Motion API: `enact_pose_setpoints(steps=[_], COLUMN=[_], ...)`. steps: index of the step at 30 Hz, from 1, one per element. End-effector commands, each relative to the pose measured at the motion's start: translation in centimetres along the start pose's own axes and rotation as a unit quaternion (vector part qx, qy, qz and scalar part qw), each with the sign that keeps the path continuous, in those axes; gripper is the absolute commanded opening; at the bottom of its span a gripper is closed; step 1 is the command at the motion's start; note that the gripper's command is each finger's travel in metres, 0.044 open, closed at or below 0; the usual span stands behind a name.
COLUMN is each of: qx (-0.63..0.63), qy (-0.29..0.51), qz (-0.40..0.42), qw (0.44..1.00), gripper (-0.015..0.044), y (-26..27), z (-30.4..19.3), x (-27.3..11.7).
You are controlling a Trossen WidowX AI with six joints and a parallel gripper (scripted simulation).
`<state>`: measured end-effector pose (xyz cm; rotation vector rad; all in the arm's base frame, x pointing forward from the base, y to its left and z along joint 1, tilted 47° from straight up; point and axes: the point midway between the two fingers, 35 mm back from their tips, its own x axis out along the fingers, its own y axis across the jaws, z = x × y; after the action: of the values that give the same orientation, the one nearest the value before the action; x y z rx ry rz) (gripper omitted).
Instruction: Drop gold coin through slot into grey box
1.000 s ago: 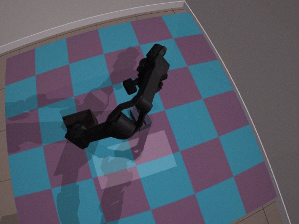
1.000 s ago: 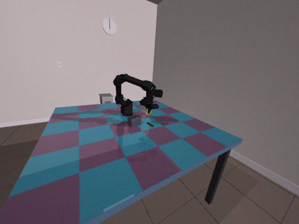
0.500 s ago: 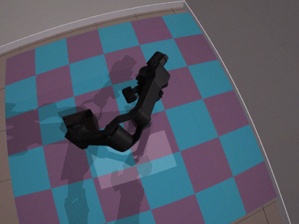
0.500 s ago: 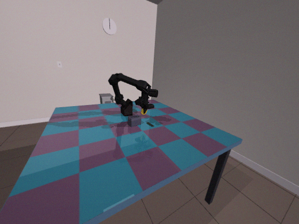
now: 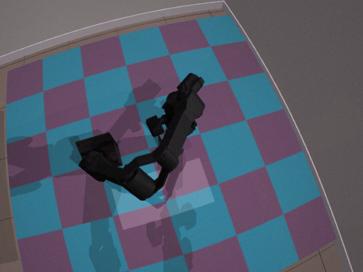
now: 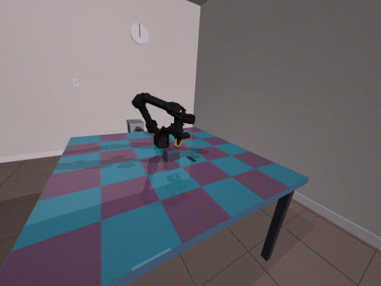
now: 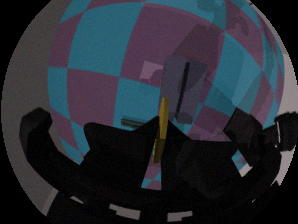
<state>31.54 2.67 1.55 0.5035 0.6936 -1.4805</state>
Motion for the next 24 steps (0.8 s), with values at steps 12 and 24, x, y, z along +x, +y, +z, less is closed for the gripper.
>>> enact_pose_setpoints(steps=[12,24], qx=[-0.001,0.0], qy=[-0.004,-0.002], qz=[0.002,-0.001], qw=[1.0,1.0], gripper=[0.0,0.0], y=[-2.6,-2.6], z=[2.8,2.7], x=[0.3,0.4])
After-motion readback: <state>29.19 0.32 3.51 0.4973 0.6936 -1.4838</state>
